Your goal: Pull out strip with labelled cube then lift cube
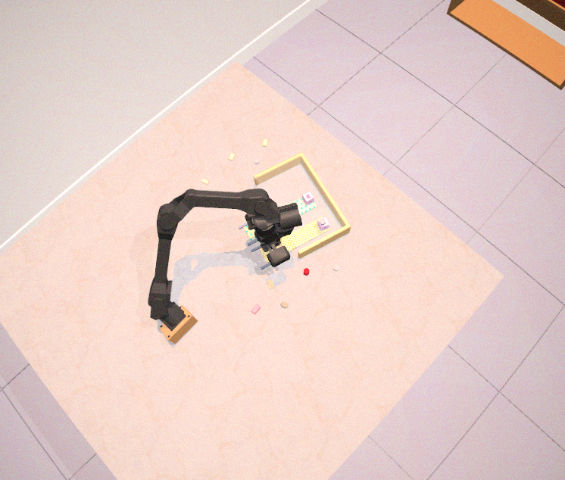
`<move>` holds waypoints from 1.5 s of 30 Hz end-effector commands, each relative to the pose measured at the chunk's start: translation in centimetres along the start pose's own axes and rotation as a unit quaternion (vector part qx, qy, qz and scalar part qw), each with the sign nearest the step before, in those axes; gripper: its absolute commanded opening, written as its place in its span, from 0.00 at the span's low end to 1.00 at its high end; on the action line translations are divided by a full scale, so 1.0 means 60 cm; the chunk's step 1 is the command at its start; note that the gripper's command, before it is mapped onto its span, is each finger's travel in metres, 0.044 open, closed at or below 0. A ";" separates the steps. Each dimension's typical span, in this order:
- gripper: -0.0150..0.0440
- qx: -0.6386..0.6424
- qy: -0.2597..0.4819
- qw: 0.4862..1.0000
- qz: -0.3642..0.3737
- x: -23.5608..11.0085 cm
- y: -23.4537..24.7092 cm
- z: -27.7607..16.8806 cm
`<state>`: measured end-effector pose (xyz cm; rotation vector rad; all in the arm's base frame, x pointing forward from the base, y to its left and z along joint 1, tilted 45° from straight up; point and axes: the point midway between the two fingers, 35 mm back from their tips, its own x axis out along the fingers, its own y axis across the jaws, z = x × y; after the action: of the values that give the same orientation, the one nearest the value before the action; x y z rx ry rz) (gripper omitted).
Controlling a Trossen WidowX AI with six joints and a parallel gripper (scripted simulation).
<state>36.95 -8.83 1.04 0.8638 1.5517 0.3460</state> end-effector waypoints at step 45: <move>0.25 0.001 0.001 1.000 0.001 0.105 0.003 0.002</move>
<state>37.45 -4.47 -3.34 0.8603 1.5533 0.3479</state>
